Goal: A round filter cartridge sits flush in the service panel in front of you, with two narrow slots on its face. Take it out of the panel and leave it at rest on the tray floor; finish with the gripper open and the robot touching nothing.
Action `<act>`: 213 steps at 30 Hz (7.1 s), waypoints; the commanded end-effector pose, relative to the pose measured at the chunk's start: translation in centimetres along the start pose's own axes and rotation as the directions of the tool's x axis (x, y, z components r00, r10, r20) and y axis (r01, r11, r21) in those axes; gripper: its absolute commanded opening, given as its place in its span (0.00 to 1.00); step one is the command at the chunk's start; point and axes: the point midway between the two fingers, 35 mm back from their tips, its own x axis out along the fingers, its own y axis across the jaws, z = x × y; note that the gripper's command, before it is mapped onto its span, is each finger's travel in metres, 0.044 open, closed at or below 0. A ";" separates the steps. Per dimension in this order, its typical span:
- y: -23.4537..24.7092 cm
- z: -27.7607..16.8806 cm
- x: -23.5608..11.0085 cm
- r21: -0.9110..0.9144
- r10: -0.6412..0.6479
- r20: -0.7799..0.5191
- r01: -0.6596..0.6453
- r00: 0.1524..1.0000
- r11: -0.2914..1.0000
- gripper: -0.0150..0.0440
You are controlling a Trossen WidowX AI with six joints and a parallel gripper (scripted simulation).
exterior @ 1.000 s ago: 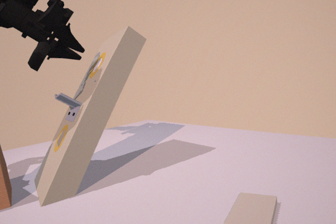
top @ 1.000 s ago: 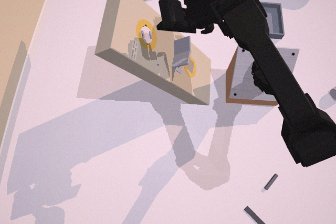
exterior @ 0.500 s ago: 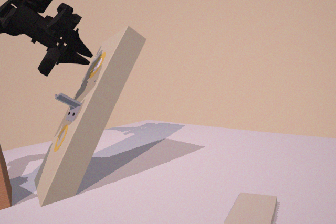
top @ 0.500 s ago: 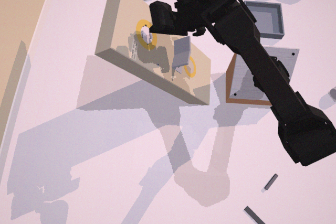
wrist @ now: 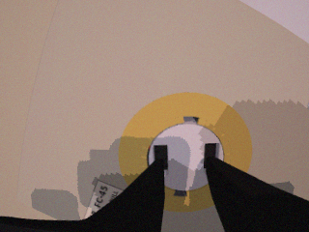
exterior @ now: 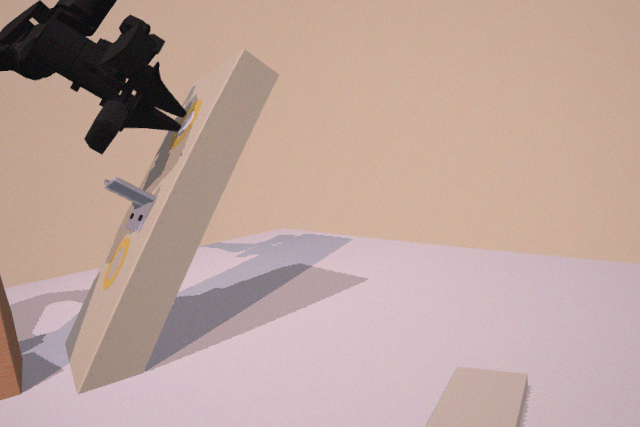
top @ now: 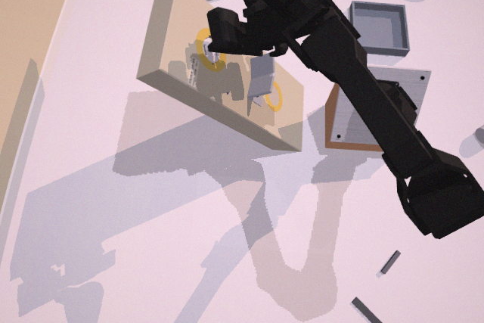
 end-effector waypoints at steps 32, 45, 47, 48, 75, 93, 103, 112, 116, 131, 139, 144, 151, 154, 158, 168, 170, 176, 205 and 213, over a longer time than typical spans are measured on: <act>-0.1 0.1 0.4 0.008 -0.003 0.002 0.002 1.000 1.000 0.45; -0.2 0.1 0.7 0.008 -0.002 0.002 0.002 1.000 1.000 0.45; -0.2 0.1 0.7 0.008 -0.002 0.002 0.002 1.000 1.000 0.45; -0.2 0.1 0.8 0.008 -0.002 0.002 0.002 1.000 1.000 0.45; -0.2 0.1 2.0 0.008 -0.002 0.002 0.002 1.000 1.000 0.45; -0.1 0.1 1.8 -0.088 0.002 0.001 -0.002 1.000 0.996 0.25; -0.2 0.1 2.0 -0.416 -0.001 0.002 0.002 1.000 0.909 0.25; -0.2 0.1 2.1 -0.676 -0.002 0.002 0.003 1.000 0.737 0.25; -0.2 0.1 2.1 -0.772 -0.002 0.002 0.003 1.000 0.636 0.25; -0.2 0.1 2.0 -0.986 -0.002 0.002 0.002 1.000 0.165 0.25; -0.2 0.1 2.0 -1.000 -0.002 0.002 0.002 1.000 -0.013 0.25; -0.3 0.3 1.2 -1.000 -0.011 0.005 0.005 1.000 0.022 0.25; -0.5 0.7 -1.5 -0.999 -0.024 0.007 0.008 1.000 0.050 0.25; -0.5 0.6 -2.7 -0.998 -0.023 0.006 0.008 1.000 0.063 0.25; -0.4 0.4 -4.3 -0.997 -0.017 0.005 0.006 1.000 0.081 0.25; -0.4 0.0 -5.6 -0.995 -0.006 0.003 0.004 1.000 0.098 0.25; -0.9 -0.2 -5.5 -0.995 -0.006 0.003 0.004 1.000 0.098 0.25; -2.7 -1.1 -5.3 -0.995 -0.006 0.003 0.004 1.000 0.098 0.25; -6.6 -3.0 -4.7 -0.994 -0.012 0.004 0.005 1.000 0.111 0.45; -5.7 -2.6 -4.8 -0.995 -0.006 0.003 0.004 1.000 0.098 0.45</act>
